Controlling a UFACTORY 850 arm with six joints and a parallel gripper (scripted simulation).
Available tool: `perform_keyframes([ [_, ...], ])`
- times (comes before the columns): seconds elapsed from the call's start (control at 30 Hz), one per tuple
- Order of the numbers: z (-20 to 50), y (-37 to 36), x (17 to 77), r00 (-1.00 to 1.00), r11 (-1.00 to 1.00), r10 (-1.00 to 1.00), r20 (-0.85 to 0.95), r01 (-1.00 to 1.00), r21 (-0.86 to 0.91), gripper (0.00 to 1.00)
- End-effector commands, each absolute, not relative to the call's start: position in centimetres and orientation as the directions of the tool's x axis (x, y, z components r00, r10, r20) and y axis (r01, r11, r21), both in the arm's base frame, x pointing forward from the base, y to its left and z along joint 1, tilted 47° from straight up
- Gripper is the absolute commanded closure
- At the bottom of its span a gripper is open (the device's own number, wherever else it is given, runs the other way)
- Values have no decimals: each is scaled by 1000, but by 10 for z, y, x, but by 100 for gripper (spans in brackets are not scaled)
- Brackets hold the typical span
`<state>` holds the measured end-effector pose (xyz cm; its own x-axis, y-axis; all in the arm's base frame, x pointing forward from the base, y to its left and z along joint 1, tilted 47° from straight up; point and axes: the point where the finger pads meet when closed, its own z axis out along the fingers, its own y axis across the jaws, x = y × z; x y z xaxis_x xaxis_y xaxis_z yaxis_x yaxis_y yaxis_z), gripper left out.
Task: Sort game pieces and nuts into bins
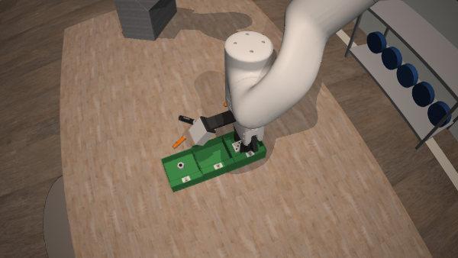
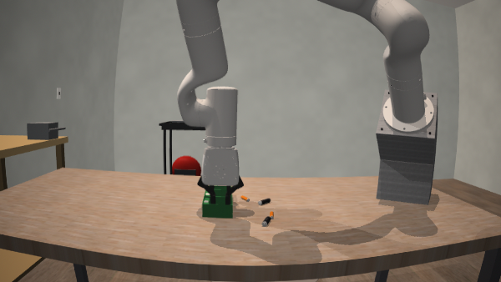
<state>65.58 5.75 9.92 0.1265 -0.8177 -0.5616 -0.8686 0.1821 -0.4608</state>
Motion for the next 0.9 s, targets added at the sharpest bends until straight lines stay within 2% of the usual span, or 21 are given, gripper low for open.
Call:
perform_keyframes([
  [0.0, 100, 57, 656, 127, 183, -818, -561, -868, -462, 69],
  [0.87, 111, 48, 649, 127, 183, -818, -561, -868, -462, 69],
])
